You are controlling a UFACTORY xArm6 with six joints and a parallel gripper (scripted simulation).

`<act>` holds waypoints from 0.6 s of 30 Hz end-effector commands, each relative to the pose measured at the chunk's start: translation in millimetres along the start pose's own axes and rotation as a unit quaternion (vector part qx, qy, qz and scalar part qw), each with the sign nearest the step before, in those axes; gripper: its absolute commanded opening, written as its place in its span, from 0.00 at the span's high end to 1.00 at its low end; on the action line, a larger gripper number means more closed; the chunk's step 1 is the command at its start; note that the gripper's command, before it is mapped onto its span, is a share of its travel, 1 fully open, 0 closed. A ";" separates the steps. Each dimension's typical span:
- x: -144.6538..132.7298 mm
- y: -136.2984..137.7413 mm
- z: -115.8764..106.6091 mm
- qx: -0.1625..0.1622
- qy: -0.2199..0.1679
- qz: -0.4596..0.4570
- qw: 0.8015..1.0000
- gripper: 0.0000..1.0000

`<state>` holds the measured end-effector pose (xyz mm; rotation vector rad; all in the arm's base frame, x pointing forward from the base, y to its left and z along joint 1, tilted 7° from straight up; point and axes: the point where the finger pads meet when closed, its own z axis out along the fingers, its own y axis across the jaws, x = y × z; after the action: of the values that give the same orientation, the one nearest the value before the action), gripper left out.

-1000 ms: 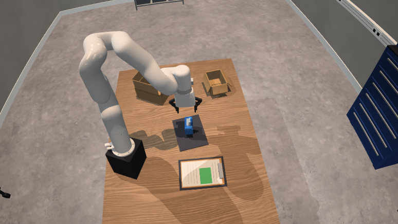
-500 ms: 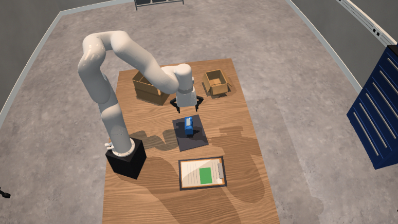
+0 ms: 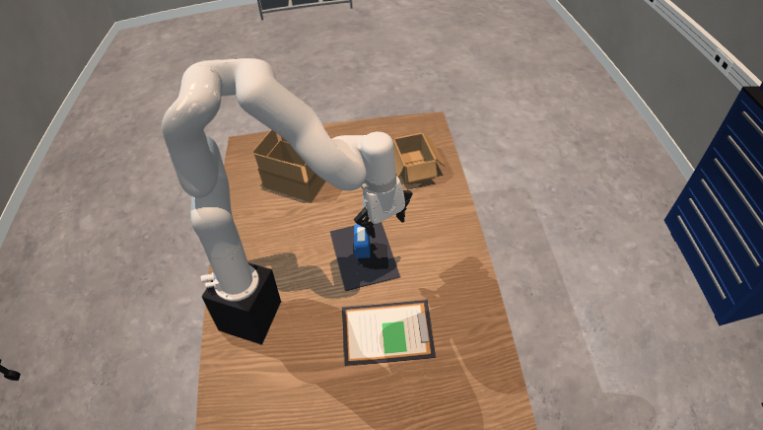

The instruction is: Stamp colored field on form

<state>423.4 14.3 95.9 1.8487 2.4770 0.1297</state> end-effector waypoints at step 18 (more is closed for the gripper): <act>-183.5 5.4 18.2 -0.008 0.012 -0.429 0.903 0.00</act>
<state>471.8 -133.9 80.3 0.9396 2.8918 0.0181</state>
